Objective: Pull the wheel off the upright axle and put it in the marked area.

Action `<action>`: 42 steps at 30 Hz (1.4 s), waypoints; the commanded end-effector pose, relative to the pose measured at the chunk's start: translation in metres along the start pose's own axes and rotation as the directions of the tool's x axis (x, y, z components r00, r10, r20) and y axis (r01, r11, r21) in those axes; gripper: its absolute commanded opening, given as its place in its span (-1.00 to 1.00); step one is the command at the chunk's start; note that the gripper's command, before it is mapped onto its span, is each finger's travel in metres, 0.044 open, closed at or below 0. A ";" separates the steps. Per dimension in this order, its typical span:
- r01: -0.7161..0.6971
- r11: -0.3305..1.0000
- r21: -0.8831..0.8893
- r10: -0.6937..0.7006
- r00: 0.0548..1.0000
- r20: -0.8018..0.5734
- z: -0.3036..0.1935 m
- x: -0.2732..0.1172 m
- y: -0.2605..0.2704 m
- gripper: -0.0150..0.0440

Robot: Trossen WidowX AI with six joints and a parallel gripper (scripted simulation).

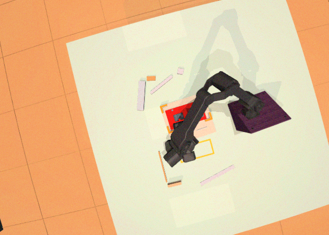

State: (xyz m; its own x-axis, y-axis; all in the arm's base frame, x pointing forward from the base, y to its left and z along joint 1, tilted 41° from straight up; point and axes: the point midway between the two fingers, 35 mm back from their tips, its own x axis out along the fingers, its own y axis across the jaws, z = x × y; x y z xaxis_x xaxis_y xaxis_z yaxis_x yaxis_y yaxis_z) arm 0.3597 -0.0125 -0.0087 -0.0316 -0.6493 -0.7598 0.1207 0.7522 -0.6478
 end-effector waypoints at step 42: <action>-0.008 1.000 -0.003 0.008 1.000 0.003 -0.022 -0.042 0.043 -0.49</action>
State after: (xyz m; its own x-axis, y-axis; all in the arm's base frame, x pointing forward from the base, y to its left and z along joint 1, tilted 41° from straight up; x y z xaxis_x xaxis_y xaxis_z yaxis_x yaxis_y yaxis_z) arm 0.3496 0.0370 0.0029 -0.0290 -0.6471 -0.7618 0.1179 0.7546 -0.6455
